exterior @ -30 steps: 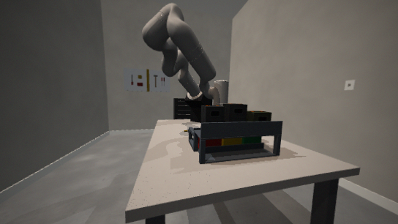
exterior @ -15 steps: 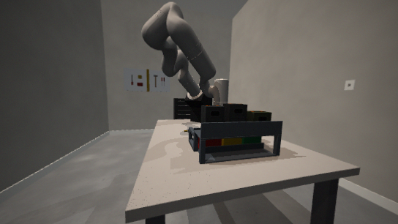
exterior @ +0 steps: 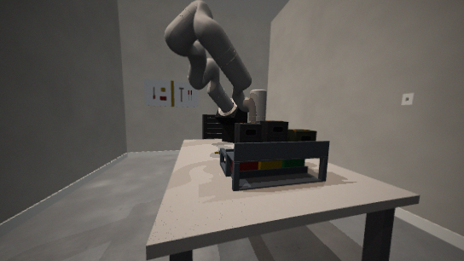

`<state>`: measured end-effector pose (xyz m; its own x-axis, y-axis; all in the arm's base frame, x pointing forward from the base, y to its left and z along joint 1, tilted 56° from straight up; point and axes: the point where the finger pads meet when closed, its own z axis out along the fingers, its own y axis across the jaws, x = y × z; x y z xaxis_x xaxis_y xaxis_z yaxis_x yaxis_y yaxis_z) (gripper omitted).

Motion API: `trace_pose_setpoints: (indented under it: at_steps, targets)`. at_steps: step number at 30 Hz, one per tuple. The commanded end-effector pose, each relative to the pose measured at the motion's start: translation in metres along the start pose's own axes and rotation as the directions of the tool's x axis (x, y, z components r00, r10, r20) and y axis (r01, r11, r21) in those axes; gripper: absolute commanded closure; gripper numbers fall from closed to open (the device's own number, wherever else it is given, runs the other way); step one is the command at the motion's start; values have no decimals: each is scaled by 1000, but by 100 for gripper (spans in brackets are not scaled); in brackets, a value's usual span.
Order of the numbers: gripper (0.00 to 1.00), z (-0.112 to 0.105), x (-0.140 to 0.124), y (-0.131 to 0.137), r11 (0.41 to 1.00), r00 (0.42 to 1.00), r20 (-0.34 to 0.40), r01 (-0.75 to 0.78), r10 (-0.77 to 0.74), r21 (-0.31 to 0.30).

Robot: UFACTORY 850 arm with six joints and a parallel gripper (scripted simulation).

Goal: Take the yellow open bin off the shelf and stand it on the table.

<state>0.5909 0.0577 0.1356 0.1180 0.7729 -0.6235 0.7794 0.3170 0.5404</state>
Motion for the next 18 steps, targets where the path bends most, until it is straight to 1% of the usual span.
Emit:
trace_pose_setpoints:
  at_steps: [1,6,11,18]
  targets:
    - [100,0,0,0,1000,1000,0,0,0,-1]
    - [100,0,0,0,1000,1000,0,0,0,-1]
    - [100,0,0,-30,1000,1000,0,0,0,-1]
    - [100,0,0,-30,1000,1000,0,0,0,-1]
